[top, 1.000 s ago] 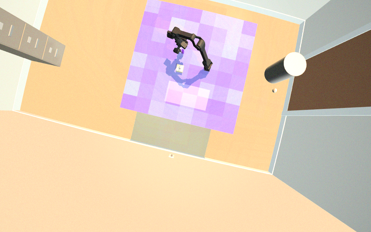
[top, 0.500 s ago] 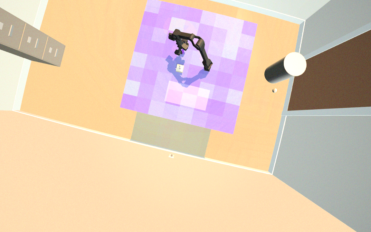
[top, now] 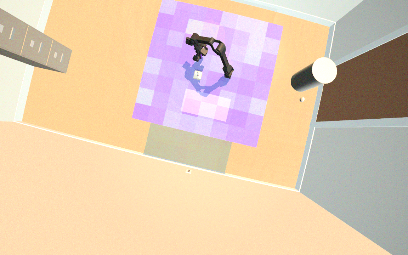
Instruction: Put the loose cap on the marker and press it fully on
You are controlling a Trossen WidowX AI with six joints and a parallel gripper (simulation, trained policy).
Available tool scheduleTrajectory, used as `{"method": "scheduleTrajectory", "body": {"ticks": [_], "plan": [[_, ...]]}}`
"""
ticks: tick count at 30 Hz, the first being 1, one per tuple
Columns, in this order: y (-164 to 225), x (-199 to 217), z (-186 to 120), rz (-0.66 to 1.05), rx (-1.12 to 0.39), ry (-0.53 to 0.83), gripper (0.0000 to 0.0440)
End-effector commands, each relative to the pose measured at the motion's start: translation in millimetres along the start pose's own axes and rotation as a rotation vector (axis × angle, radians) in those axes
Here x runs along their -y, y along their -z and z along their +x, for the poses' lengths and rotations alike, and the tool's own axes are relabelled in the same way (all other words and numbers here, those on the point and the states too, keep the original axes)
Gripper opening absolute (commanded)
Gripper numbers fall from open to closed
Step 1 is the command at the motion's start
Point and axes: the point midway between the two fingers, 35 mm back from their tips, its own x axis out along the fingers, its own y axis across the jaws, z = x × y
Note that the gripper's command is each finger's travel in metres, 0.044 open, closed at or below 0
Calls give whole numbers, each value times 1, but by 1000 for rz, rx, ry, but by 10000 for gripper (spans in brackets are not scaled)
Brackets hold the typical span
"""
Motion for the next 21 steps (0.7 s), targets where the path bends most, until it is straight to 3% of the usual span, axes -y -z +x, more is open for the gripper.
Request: {"method": "scheduleTrajectory", "body": {"ticks": [1,21], "plan": [[5,5,-14,-22,-52,-16,82],[-10,83,-70,-134,-151,-23,57]]}}
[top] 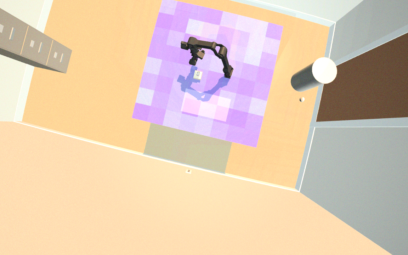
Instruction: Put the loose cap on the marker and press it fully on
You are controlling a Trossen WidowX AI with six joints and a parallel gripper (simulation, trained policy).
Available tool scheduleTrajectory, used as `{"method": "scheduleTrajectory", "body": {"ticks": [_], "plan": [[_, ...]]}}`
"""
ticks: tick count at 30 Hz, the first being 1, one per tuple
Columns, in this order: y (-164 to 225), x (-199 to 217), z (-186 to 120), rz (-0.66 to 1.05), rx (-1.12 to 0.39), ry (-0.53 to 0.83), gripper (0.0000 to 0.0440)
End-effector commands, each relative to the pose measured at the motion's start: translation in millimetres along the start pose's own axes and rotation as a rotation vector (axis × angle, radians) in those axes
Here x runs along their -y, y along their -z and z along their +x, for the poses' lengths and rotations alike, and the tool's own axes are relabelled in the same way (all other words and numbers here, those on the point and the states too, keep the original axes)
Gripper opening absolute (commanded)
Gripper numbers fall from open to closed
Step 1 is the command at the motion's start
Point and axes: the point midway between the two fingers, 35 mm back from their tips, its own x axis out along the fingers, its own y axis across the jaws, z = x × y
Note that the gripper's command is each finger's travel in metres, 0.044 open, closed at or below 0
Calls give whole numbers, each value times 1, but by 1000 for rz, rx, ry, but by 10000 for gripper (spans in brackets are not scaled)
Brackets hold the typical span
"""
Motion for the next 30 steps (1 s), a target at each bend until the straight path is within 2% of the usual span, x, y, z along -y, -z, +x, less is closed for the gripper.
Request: {"method": "scheduleTrajectory", "body": {"ticks": [1,18,30], "plan": [[-3,16,-11,-31,-17,4,55],[-42,89,-24,-262,22,1,18],[-59,107,-23,-335,34,-9,0]]}}
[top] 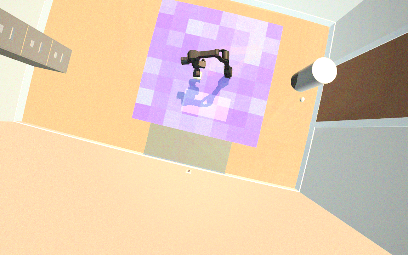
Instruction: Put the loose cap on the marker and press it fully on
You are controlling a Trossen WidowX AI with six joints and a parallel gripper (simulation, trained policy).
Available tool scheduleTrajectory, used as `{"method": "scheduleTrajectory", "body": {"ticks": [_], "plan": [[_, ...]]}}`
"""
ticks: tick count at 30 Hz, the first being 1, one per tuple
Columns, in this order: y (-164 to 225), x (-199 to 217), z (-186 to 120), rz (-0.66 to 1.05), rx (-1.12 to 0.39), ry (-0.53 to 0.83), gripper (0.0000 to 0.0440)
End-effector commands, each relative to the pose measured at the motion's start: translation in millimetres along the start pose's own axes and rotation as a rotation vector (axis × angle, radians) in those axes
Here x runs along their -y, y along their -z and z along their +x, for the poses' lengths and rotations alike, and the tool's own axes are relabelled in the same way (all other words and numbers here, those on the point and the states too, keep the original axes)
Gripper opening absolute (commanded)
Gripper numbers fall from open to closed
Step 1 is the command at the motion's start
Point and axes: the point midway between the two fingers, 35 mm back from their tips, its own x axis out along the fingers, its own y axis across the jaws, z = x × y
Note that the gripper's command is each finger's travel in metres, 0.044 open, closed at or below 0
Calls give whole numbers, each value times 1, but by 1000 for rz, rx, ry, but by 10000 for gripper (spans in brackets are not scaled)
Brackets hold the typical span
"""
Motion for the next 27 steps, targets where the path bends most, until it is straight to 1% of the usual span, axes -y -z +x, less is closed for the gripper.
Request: {"method": "scheduleTrajectory", "body": {"ticks": [1,16,27], "plan": [[-3,3,1,-6,0,-1,0],[-4,7,26,-27,20,-14,0],[-1,7,55,-57,36,2,0]]}}
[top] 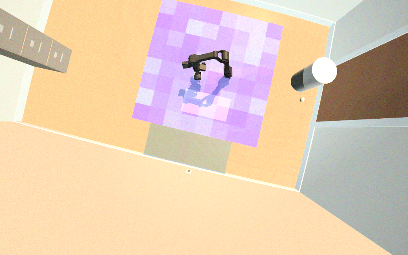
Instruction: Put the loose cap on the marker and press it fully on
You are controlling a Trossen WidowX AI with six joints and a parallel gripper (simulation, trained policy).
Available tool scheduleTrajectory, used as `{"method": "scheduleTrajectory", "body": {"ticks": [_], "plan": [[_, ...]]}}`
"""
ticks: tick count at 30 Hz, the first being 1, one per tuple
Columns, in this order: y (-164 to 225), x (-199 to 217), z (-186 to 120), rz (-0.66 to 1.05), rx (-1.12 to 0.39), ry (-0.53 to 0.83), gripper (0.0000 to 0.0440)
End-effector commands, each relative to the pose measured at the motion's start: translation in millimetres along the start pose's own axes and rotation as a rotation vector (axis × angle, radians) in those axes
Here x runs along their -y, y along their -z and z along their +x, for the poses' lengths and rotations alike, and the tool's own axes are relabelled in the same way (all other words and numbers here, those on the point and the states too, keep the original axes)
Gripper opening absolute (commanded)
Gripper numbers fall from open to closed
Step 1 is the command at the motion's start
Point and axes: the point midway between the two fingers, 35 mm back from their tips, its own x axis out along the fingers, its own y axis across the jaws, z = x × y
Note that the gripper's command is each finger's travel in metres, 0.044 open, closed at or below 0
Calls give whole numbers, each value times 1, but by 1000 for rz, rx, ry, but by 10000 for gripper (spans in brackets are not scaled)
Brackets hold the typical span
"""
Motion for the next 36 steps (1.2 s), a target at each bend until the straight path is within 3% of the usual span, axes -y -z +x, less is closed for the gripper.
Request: {"method": "scheduleTrajectory", "body": {"ticks": [1,4,9,14,17,27,36], "plan": [[-1,1,11,-13,15,10,0],[0,1,17,-23,13,12,0],[0,0,26,-33,23,1,131],[-9,0,33,-38,61,11,155],[-15,0,31,-41,71,20,193],[-19,1,26,-49,35,28,440],[-11,2,-1,-39,-65,32,440]]}}
